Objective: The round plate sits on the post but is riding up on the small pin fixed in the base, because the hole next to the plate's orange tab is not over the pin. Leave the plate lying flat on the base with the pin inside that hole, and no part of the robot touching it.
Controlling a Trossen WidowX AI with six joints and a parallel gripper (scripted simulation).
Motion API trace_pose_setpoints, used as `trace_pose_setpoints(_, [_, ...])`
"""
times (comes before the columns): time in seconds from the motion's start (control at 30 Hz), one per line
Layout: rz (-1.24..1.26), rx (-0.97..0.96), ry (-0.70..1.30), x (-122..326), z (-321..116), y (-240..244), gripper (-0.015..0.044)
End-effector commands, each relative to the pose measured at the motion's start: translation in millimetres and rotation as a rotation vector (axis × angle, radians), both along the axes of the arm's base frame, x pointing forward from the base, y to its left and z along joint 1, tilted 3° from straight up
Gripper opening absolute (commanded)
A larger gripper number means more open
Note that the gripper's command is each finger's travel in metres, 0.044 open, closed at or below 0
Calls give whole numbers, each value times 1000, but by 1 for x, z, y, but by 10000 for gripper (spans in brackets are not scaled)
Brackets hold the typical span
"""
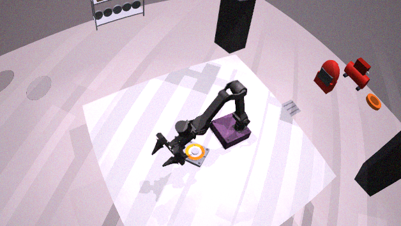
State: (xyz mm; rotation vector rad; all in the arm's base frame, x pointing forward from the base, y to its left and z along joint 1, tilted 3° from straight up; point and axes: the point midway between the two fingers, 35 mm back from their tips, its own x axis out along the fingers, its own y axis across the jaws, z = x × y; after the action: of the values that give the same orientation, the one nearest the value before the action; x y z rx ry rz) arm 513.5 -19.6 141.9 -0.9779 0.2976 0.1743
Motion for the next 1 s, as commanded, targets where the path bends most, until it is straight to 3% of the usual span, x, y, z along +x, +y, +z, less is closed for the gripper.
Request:
trace_pose_setpoints(0.0, [-5, 10, 13, 0, -2, 0, 374])
trace_pose_setpoints(0.23, [-294, 370, 490, -39, -67, -13, 190])
trace_pose_setpoints(0.47, [-654, 552, 839, -104, -89, -27, 6])
trace_pose_setpoints(0.7, [-1003, 651, 1076, -163, -86, -32, 0])
trace_pose_setpoints(0.97, [-1016, 653, 1083, -164, -94, -29, 0])
